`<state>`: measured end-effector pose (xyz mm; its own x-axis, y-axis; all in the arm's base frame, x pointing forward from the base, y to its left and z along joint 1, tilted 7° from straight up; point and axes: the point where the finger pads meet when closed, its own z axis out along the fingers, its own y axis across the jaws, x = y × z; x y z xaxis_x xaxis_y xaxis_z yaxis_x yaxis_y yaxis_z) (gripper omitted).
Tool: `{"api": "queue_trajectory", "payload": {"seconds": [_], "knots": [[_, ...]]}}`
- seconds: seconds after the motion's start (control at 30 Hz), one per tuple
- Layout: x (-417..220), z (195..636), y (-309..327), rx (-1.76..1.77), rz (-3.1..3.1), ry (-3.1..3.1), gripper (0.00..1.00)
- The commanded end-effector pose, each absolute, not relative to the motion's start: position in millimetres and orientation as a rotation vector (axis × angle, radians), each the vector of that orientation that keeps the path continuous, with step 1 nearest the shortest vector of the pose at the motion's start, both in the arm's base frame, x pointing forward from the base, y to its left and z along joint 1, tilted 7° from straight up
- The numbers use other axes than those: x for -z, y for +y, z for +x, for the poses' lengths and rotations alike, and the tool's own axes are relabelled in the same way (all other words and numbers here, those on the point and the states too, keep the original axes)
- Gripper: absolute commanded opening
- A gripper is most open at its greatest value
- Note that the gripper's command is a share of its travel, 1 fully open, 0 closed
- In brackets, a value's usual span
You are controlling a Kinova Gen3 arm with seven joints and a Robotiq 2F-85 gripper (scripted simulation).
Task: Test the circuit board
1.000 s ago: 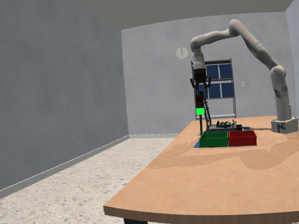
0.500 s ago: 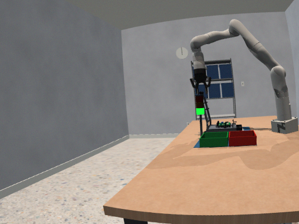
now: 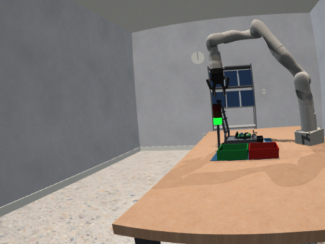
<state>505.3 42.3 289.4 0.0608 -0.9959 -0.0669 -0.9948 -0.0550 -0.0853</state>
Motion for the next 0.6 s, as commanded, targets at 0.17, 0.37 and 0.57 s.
{"api": "queue_trajectory", "payload": {"seconds": [0.17,0.37,0.57], "knots": [[-308.4,506.8,40.6,0.032,-2.196,2.08,0.5],[-311.0,506.6,40.4,0.032,-2.196,2.08,1.0],[-311.0,506.6,40.4,0.032,-2.196,2.08,1.0]]}}
